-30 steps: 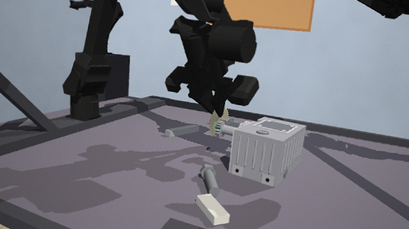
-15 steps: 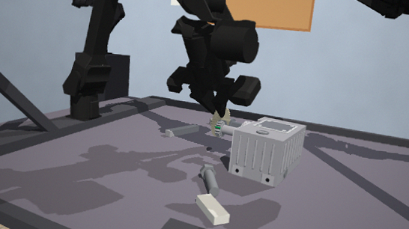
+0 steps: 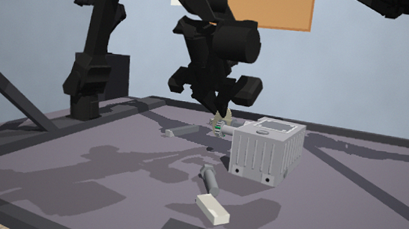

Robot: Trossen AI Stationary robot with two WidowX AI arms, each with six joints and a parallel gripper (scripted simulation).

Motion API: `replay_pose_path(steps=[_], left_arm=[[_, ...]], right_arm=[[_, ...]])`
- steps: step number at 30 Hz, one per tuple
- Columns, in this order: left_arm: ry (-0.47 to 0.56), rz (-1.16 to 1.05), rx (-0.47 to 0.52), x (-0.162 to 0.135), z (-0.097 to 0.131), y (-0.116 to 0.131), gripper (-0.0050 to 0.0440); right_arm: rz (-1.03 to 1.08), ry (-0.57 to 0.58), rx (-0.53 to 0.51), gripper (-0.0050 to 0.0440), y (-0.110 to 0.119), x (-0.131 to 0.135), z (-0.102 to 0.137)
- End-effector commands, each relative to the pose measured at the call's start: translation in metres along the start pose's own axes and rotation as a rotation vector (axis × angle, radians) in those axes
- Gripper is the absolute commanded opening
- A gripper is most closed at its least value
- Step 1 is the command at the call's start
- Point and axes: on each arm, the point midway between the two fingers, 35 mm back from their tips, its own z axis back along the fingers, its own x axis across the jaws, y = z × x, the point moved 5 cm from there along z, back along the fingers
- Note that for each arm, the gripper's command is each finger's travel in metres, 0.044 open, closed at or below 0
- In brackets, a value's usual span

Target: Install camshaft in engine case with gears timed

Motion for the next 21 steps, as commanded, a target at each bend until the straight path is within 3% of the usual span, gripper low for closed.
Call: replay_pose_path(steps=[1,21], left_arm=[[0.027,0.022,-0.003,-0.0057,0.0071,-0.0071,-0.005],[0.037,0.029,-0.003,-0.0089,0.0103,-0.0091,-0.005]], right_arm=[[-0.002,-0.001,-0.034,0.04,-0.013,-0.0007,0.0009],[-0.002,-0.001,-0.034,0.04,-0.013,-0.0007,0.0009]])
